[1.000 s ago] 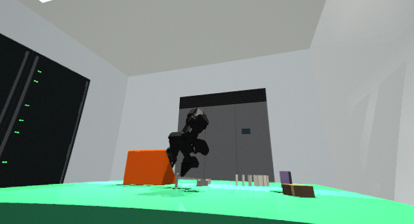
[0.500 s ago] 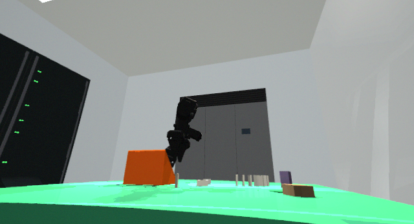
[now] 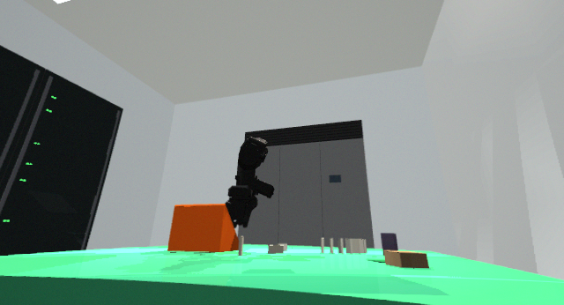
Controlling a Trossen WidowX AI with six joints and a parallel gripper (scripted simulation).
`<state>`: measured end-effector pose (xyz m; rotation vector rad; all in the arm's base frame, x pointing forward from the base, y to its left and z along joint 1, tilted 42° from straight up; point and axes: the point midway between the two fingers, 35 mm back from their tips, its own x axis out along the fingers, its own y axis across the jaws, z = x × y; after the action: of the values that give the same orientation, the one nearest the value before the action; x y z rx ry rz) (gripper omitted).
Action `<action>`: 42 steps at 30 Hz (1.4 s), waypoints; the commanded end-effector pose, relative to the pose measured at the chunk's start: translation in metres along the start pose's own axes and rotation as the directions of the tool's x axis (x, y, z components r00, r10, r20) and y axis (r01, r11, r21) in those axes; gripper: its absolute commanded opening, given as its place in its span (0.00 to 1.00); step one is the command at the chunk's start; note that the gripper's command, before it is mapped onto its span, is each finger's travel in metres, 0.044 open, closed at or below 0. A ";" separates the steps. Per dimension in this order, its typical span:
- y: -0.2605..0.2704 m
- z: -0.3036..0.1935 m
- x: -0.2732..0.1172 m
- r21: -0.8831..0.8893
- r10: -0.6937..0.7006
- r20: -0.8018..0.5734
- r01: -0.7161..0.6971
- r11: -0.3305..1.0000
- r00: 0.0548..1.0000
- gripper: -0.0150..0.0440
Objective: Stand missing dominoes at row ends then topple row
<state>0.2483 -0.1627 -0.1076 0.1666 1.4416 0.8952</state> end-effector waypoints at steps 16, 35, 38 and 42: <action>0.009 -0.002 0.051 0.008 0.032 -0.006 -0.031 0.999 0.999 1.00; 0.009 -0.002 0.052 0.008 0.032 -0.006 -0.032 0.999 0.999 0.44; 0.009 -0.002 0.052 0.008 0.032 -0.006 -0.032 0.999 0.999 0.44; 0.009 -0.002 0.052 0.008 0.032 -0.006 -0.032 0.999 0.999 0.44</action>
<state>0.2367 -0.1277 -0.1427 0.1845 1.4508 0.9174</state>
